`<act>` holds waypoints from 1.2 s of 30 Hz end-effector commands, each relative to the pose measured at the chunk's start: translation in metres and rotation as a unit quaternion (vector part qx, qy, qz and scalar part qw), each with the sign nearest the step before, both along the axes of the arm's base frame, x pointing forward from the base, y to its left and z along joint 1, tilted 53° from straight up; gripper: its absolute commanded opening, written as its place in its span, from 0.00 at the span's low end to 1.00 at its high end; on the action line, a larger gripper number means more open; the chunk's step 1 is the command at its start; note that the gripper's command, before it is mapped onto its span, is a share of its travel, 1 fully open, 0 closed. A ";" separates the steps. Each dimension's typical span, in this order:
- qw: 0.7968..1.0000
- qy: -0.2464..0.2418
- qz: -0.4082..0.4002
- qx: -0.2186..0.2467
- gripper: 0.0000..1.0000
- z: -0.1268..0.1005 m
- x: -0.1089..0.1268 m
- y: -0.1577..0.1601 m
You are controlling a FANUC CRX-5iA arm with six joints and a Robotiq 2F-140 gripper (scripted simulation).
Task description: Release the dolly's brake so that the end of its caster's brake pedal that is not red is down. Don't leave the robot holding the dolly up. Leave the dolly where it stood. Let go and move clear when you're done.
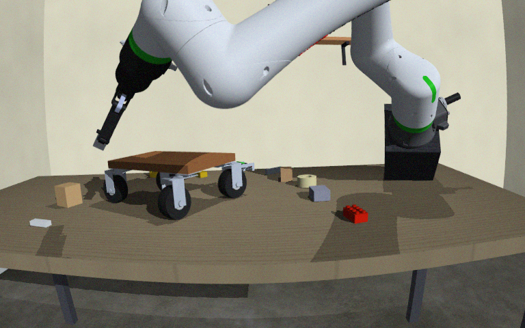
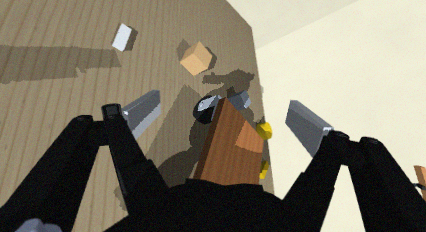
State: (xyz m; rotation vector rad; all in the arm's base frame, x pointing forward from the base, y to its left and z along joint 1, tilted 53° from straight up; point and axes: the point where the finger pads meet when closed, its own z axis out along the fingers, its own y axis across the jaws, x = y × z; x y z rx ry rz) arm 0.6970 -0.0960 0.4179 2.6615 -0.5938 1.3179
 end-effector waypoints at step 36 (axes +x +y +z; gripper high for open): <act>0.963 0.198 -0.125 0.136 0.00 -0.159 -0.100 -0.120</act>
